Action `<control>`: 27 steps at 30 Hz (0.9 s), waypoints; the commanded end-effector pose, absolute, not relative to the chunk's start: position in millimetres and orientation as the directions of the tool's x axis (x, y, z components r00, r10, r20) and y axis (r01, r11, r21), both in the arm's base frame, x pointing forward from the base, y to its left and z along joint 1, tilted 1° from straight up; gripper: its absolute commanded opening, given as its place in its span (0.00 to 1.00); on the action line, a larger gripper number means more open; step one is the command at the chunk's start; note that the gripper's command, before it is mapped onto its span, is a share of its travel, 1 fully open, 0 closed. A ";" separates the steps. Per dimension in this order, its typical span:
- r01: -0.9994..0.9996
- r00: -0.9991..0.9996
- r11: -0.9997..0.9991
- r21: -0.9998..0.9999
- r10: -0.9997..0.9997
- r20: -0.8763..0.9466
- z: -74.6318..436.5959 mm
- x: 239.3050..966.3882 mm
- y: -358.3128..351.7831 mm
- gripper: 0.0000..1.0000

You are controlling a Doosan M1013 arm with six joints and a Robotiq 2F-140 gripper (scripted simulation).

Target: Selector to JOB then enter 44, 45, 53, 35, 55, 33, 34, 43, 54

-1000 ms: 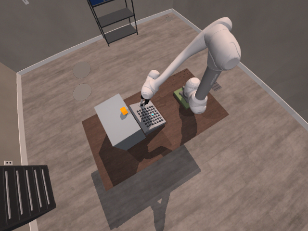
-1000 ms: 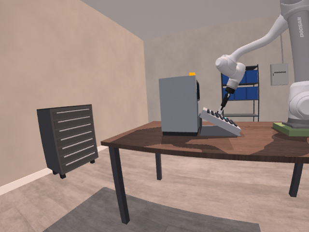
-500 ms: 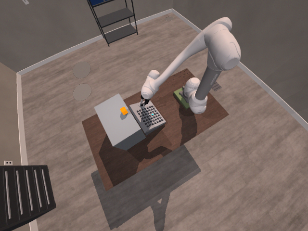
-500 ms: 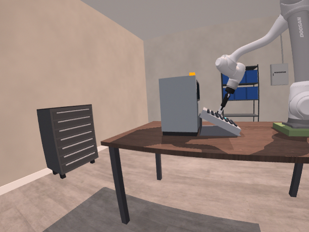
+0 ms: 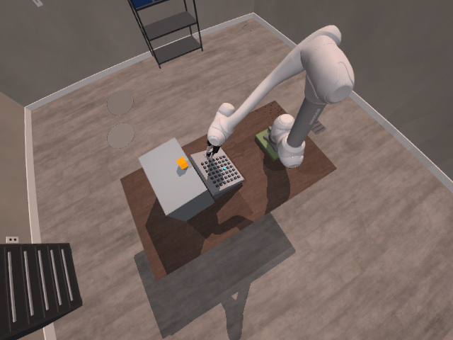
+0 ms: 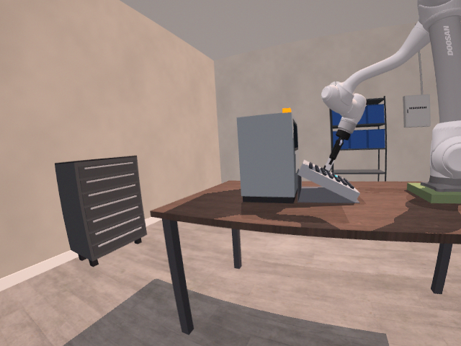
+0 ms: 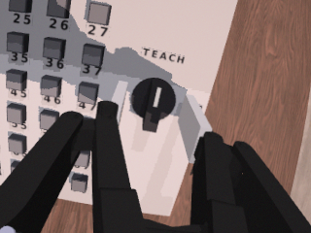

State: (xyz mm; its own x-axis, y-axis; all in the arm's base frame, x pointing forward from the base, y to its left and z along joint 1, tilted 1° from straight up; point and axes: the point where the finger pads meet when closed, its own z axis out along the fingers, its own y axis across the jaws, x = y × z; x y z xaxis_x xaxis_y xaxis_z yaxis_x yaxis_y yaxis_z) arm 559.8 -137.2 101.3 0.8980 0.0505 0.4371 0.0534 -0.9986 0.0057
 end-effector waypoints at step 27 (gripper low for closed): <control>0.053 0.898 -0.999 0.006 0.051 0.437 101.3 559.8 -137.1 0.00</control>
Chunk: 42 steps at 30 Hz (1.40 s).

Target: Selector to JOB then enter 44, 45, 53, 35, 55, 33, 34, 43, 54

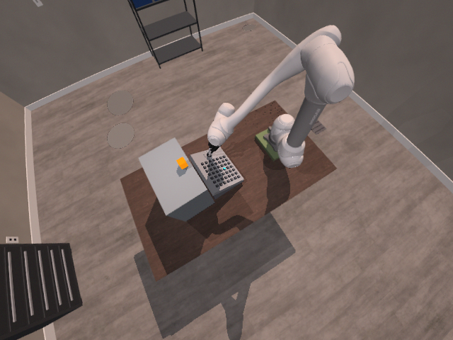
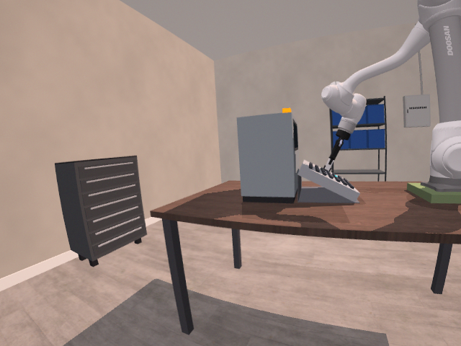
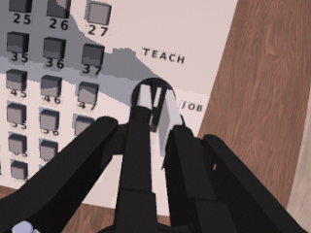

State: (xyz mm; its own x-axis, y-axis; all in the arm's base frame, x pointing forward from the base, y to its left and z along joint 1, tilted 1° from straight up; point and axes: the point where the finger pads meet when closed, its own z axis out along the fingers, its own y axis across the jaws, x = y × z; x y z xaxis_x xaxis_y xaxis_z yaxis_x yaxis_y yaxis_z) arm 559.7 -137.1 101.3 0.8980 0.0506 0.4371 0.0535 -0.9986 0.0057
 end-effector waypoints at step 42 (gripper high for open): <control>-0.107 0.893 -0.992 -0.072 -0.128 0.431 101.3 559.8 -137.2 0.00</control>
